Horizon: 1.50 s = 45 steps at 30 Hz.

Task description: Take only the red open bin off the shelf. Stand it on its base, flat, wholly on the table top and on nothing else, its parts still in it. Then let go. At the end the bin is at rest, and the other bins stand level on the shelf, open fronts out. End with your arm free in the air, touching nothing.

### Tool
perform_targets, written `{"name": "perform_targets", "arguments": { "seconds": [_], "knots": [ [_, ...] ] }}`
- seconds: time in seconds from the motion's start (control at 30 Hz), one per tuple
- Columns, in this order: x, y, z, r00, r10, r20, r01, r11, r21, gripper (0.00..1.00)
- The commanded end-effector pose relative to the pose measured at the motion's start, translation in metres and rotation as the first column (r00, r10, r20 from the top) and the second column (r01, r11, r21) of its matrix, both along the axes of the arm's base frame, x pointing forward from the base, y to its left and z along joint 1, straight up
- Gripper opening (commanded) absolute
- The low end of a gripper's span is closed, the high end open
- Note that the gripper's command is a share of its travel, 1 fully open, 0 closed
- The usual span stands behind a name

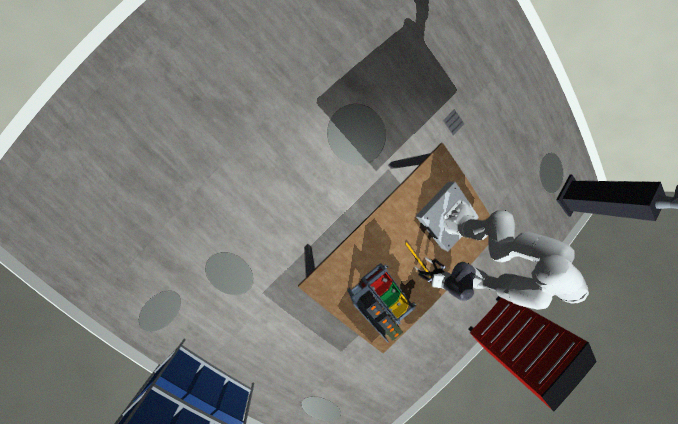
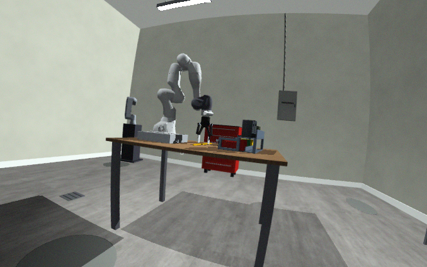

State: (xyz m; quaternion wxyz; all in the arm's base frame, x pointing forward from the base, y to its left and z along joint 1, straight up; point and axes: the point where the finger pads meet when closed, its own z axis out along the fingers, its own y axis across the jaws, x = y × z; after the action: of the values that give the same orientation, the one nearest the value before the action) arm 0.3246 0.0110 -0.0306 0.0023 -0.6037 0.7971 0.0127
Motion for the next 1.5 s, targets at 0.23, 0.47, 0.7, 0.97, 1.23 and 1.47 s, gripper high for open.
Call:
{"name": "perform_targets", "arguments": {
  "seconds": [0.23, 0.47, 0.7, 0.97, 1.23, 1.47],
  "knots": [
    [0.0, 0.0, 0.0, 1.0, 0.0, 0.0, 0.0, 1.0, 0.0, 0.57],
    [0.0, 0.0, 0.0, 1.0, 0.0, 0.0, 0.0, 1.0, 0.0, 0.57],
    [0.0, 0.0, 0.0, 1.0, 0.0, 0.0, 0.0, 1.0, 0.0, 0.57],
    [0.0, 0.0, 0.02, 1.0, 0.0, 0.0, 0.0, 1.0, 0.0, 0.57],
    [0.0, 0.0, 0.05, 1.0, 0.0, 0.0, 0.0, 1.0, 0.0, 0.57],
    [0.0, 0.0, 0.05, 1.0, 0.0, 0.0, 0.0, 1.0, 0.0, 0.57]
  ]
}}
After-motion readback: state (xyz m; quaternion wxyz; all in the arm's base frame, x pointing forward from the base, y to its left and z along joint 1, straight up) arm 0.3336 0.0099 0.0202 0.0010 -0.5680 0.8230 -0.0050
